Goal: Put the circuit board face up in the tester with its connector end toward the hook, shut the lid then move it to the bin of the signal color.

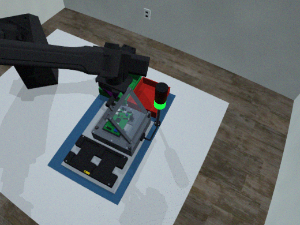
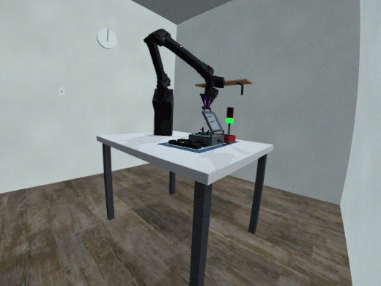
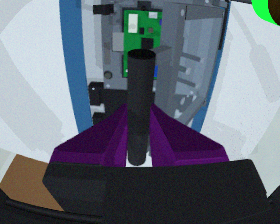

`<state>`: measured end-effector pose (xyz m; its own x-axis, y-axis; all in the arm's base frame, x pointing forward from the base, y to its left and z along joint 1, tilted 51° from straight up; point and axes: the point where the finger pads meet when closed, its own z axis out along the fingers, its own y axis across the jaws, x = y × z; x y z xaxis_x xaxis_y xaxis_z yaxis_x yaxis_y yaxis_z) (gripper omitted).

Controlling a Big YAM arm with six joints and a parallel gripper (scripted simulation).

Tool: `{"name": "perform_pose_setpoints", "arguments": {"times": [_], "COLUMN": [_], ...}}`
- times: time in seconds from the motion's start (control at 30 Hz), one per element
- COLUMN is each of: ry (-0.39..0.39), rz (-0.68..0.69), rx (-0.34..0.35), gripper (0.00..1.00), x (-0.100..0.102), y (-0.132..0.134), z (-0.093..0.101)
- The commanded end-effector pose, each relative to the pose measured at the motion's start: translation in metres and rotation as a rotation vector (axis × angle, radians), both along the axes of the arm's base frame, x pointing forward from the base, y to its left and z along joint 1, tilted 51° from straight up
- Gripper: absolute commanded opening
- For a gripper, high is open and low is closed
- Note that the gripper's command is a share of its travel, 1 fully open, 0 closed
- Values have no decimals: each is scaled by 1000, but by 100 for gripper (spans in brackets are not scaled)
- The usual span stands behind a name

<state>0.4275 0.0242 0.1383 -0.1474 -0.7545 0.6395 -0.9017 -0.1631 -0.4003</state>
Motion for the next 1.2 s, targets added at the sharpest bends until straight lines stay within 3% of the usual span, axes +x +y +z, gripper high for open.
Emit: {"name": "perform_pose_setpoints", "arguments": {"times": [0.0,1.17], "ry": [-119,-120], "rz": [68,68], "rx": [28,28], "gripper": [0,0], "x": [47,49], "y": [36,37], "z": [47,49]}}
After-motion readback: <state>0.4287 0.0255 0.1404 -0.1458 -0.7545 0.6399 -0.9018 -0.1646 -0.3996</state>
